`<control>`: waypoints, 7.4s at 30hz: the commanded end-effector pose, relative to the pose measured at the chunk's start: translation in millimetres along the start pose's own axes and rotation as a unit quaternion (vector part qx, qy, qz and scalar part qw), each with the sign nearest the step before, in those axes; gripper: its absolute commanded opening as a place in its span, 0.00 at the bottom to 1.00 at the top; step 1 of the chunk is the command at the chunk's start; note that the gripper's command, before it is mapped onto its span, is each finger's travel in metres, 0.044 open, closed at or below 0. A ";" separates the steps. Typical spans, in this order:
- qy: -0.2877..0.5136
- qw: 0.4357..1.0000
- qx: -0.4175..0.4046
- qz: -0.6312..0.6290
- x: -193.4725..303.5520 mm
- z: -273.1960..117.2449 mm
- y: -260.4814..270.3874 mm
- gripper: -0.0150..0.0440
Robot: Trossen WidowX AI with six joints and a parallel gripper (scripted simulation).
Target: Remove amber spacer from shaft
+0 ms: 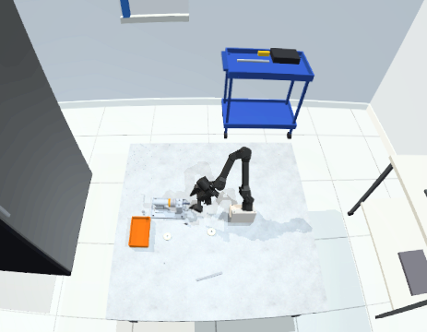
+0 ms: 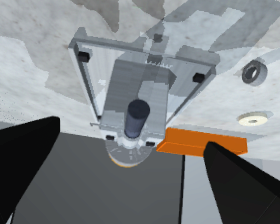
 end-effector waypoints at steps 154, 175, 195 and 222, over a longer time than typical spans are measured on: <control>0.000 1.000 0.000 -0.002 -14.3 44.0 1.8 0.25; 0.000 1.000 0.000 -0.002 -15.9 42.5 2.0 0.25; 0.000 1.000 0.000 -0.002 -17.5 40.9 2.2 0.25; 0.000 1.000 0.000 -0.002 -19.5 38.9 2.4 0.25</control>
Point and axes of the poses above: the point midway between the two fingers, 35 mm back from their tips, its own z axis out along the fingers, its own y axis across the jaws, x = y × z, the point moved 7 cm from there along -z, back along the fingers, and after that the axes turned 8 degrees about z, right-handed, at the moved point
